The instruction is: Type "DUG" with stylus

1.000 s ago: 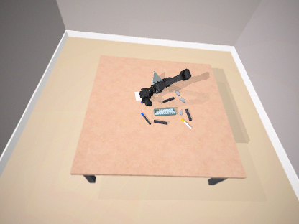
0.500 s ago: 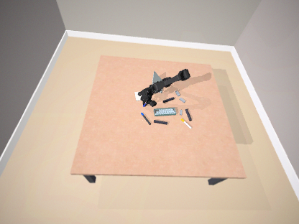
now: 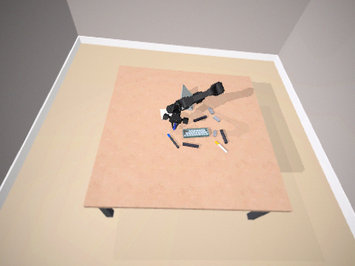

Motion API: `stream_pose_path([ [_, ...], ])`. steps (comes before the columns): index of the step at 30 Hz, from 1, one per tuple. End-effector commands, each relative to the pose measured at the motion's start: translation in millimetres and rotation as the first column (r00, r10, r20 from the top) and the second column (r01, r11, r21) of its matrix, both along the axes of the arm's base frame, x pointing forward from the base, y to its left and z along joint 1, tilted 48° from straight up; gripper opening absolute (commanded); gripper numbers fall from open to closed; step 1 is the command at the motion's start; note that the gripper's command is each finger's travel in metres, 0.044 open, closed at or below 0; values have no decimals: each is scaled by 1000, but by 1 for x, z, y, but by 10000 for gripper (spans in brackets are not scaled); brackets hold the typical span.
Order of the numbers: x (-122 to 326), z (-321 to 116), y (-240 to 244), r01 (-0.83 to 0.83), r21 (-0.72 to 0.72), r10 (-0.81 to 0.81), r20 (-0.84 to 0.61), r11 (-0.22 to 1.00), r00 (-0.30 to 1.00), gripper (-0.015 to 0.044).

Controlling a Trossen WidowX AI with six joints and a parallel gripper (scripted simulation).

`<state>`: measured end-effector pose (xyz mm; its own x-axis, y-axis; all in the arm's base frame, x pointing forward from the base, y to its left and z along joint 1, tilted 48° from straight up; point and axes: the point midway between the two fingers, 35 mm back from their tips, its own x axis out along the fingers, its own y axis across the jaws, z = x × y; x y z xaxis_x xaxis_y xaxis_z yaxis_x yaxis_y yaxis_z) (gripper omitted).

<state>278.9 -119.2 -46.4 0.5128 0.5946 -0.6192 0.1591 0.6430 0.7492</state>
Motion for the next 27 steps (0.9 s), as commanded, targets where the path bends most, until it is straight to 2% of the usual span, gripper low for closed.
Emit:
stream_pose_path([
  [1,10,9,-4,-72,-52,80,166,996,983,0],
  [4,12,11,-4,-93,-70,106,214,993,971,0],
  [27,13,6,1,-93,-70,106,214,993,971,0],
])
